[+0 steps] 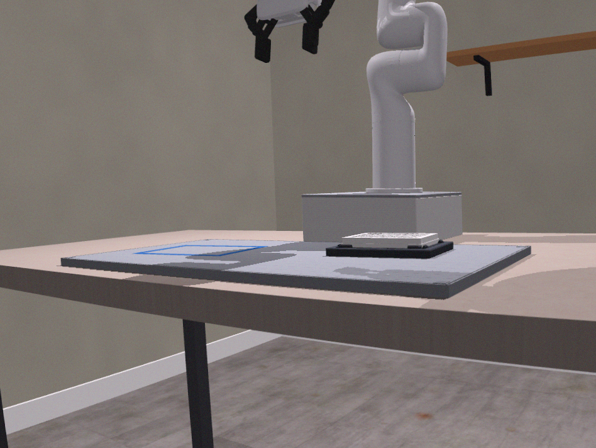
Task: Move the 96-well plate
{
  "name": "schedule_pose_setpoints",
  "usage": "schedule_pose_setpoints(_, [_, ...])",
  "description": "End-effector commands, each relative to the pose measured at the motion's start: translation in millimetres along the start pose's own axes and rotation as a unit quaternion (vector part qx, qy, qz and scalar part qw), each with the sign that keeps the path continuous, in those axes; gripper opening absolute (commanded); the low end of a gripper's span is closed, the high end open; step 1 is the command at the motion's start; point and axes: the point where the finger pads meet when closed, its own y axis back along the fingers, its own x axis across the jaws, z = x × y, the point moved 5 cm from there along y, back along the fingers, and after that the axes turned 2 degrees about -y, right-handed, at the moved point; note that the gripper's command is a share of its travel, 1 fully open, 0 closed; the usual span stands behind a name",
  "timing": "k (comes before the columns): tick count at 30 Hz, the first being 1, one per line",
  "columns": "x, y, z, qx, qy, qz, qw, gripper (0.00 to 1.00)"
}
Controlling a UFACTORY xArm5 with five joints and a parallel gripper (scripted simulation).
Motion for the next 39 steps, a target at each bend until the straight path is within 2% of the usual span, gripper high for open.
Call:
schedule_pose_setpoints(1, [-12.6,7.4,7.5,-0.02,0.034,0.0,0.999,1.0])
schedule_pose_setpoints(2, [-16.1,9.2,9.9,-0.027,0.045,0.0,0.999,1.0])
schedule_pose_setpoints(5, [-23.4,13.1,16.5,-0.027,0.045,0.0,0.999,1.0])
schedule_pose_setpoints(8, [-25.8,8.9,17.9,-0.027,0.062,-0.001,0.998,1.0])
schedule_pose_setpoints(15, [-42.3,-20.5,28.3,-0.028,0.177,-0.005,0.984,1.0])
schedule_pose_setpoints(23, [-61.0,-54.2,40.2,-0.029,0.307,-0.01,0.951,1.0])
schedule_pose_setpoints(25, [-61.0,-54.2,40.2,-0.029,0.307,-0.01,0.951,1.0])
schedule_pose_setpoints(32, [-77.2,-83.6,50.5,-0.031,0.415,-0.015,0.909,1.0])
schedule_pose_setpoints(39, [-93.1,-113.1,60.7,-0.032,0.518,-0.02,0.855,1.0])
